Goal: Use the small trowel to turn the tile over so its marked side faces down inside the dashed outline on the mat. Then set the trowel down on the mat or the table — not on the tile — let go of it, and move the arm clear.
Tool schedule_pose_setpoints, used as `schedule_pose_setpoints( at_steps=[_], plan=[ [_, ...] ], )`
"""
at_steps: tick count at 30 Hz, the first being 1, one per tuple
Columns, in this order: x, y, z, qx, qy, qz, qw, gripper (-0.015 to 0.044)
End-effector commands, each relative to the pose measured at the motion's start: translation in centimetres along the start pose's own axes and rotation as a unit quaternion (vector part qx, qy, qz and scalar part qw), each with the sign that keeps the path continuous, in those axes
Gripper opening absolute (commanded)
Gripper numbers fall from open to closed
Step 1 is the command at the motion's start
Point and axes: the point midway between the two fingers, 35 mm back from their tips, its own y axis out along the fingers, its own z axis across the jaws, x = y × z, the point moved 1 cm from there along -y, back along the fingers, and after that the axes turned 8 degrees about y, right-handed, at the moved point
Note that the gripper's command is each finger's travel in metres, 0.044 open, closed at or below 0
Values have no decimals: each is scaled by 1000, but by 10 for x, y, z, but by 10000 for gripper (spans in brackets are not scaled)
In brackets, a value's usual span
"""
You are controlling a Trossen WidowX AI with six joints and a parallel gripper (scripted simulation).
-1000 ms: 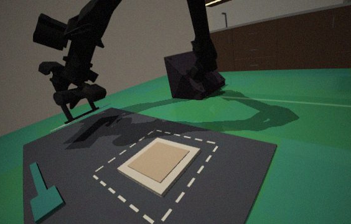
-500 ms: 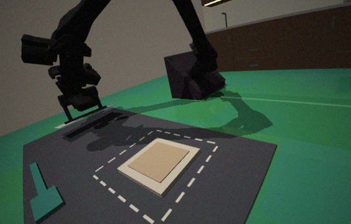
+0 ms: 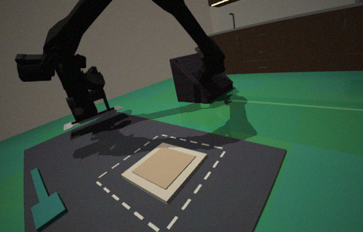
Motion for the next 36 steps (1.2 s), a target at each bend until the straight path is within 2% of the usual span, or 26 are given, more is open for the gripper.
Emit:
schedule_pose_setpoints(
  at_steps=[1, 25, 36],
  plan=[
    [-3, -2, 2, 8, 4, 2, 1000, 0],
    [-1, 22, -25, 6, 4, 2, 1000, 0],
    [-1, 22, -25, 6, 4, 2, 1000, 289]
  ],
)
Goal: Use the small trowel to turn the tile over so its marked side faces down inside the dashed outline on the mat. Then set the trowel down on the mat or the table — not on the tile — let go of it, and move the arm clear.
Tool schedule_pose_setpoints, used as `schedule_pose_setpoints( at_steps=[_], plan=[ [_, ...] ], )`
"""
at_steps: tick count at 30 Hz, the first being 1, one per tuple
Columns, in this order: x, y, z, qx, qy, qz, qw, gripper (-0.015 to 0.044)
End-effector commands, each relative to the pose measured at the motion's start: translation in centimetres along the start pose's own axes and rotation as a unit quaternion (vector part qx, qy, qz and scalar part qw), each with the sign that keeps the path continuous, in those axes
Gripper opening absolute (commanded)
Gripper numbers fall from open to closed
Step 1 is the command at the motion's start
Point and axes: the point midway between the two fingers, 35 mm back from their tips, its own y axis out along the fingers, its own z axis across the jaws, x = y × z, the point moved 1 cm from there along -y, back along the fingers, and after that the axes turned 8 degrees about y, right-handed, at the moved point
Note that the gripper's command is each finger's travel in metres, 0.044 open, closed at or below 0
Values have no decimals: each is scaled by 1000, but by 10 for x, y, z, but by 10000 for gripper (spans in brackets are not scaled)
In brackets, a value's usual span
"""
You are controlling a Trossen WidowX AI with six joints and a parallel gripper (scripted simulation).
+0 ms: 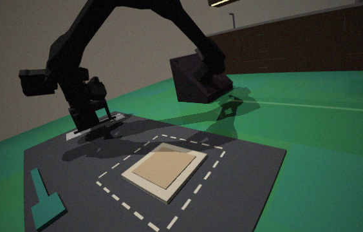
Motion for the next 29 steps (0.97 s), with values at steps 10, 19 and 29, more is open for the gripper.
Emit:
schedule_pose_setpoints(
  at_steps=[10, 19, 29],
  plan=[
    [0, -1, 0, 1, 1, 0, 1000, 300],
    [0, -55, 0, -1, 0, 0, 1000, 300],
    [46, -131, 71, 2, 1, 1, 1000, 300]
  ],
)
